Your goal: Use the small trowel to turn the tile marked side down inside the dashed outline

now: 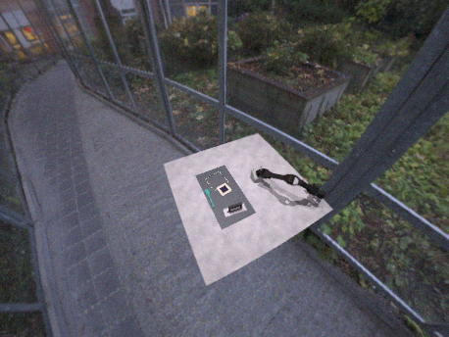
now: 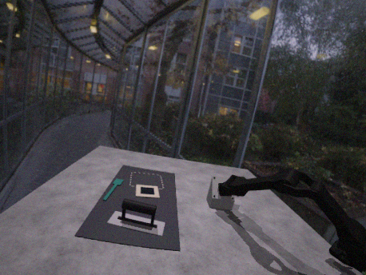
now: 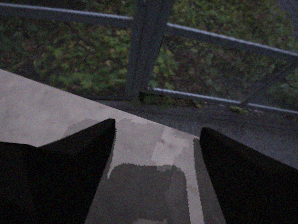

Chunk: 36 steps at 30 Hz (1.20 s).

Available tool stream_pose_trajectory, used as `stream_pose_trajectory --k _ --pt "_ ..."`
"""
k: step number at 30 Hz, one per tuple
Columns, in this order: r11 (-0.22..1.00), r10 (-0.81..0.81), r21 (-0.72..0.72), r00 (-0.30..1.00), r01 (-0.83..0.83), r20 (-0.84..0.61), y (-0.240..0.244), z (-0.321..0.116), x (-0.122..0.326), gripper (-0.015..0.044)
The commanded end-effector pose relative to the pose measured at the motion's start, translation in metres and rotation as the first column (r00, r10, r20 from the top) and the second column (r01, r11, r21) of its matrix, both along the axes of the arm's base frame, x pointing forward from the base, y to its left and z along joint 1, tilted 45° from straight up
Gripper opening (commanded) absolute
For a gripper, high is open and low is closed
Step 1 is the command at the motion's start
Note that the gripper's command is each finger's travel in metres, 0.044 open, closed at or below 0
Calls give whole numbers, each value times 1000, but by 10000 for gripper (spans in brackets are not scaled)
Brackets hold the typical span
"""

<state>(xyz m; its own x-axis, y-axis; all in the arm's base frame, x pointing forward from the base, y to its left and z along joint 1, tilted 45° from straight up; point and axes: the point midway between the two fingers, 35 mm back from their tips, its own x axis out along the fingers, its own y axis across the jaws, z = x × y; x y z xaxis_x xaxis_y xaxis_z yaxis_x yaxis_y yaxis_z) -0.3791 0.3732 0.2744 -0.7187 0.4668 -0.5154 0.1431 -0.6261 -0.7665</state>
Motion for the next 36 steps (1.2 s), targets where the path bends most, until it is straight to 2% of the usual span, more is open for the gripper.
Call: stream_pose_trajectory --k 1,14,36 --pt "999 -46 -13 999 46 -27 6 7 12 270" --pt "978 -205 -72 971 198 -119 27 31 57 270" --pt "865 -501 -196 819 462 -280 58 75 175 270"
